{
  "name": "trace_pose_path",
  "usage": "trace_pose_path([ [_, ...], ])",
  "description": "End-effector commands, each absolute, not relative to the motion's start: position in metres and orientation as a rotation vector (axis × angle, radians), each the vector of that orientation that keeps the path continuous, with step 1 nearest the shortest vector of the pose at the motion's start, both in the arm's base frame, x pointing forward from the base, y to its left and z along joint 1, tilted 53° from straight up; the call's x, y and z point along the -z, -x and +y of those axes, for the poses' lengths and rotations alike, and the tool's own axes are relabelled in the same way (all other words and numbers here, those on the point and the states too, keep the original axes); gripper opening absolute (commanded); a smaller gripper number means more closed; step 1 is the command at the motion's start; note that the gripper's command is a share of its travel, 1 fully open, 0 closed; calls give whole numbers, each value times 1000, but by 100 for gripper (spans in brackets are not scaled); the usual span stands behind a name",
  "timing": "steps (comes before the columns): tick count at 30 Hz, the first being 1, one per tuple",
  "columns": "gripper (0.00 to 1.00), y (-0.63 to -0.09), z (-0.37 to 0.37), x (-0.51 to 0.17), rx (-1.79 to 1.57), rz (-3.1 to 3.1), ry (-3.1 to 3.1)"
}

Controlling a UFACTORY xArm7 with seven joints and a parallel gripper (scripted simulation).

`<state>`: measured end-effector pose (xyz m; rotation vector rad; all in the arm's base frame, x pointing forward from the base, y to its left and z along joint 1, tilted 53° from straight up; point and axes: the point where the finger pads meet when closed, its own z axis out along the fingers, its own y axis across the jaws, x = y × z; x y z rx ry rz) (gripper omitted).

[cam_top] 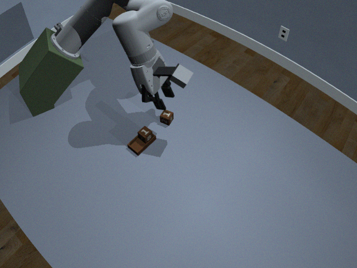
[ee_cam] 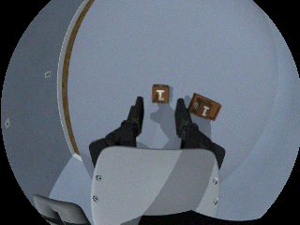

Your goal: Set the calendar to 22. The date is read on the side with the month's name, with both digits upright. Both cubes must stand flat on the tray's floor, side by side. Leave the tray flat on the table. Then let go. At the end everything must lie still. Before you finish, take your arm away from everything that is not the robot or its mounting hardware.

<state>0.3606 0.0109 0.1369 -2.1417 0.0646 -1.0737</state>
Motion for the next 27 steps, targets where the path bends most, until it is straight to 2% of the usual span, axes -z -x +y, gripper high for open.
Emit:
trace_pose_path([
  [1, 49, -360, 10, -136, 1197, 114, 2087],
  [10, 49, -359, 11, -135, 1238, 131, 2057],
  [19, 49, -358, 12, -132, 1454, 229, 1931],
  [27, 49, -358, 13, -132, 1470, 235, 1916],
])
